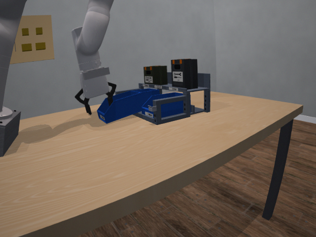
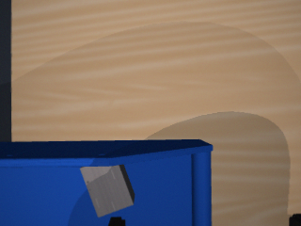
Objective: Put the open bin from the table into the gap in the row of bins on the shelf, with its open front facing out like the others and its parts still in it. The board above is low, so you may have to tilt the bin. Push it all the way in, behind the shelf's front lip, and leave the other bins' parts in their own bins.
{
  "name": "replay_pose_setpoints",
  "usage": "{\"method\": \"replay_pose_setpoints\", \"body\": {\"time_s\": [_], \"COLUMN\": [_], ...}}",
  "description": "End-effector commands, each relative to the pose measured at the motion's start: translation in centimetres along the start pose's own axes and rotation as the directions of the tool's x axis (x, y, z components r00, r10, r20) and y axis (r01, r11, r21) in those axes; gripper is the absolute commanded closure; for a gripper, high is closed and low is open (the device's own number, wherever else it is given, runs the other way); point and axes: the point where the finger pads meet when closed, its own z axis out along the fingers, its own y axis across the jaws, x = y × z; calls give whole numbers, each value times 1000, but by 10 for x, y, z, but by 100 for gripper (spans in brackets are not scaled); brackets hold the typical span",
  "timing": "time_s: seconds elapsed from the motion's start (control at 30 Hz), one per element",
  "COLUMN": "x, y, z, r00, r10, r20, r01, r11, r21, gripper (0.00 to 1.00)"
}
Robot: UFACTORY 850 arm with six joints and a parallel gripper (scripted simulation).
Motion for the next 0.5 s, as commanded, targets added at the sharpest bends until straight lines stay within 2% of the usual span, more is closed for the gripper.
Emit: {"method": "replay_pose_setpoints", "body": {"time_s": [0.0, 0.23, 0.47], "x": [0, 0, 0], "y": [0, -1, -1], "z": [0, 10, 10], "r00": [1000, 1000, 1000], "r10": [0, 0, 0], "r20": [0, 0, 0], "r01": [0, 0, 0], "r11": [1000, 1000, 1000], "r21": [1, 1, 1], "gripper": [0, 0, 0]}}
